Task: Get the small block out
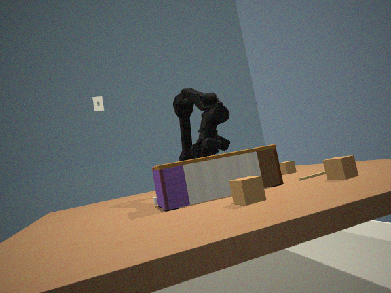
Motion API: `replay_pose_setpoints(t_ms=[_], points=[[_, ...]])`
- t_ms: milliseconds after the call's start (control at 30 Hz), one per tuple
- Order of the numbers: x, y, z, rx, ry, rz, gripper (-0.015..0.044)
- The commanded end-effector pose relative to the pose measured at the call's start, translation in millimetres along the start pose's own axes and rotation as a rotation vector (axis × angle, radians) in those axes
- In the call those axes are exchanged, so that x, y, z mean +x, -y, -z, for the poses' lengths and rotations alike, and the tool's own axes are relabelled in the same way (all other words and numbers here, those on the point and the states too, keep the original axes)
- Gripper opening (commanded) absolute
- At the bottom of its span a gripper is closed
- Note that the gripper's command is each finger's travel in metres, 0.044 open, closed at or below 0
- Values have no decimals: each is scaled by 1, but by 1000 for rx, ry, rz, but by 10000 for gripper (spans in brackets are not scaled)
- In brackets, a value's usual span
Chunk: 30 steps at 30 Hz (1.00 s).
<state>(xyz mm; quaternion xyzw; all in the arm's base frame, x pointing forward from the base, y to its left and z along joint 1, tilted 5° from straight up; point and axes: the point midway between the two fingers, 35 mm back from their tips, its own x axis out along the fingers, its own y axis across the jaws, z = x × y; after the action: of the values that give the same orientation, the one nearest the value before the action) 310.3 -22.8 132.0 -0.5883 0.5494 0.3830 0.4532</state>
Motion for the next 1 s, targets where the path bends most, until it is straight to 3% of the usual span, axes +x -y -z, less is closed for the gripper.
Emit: replay_pose_setpoints(t_ms=[0,967], points=[[4,-1,11,3,-2,1,400],[28,-1,80,2,-9,1,400]])
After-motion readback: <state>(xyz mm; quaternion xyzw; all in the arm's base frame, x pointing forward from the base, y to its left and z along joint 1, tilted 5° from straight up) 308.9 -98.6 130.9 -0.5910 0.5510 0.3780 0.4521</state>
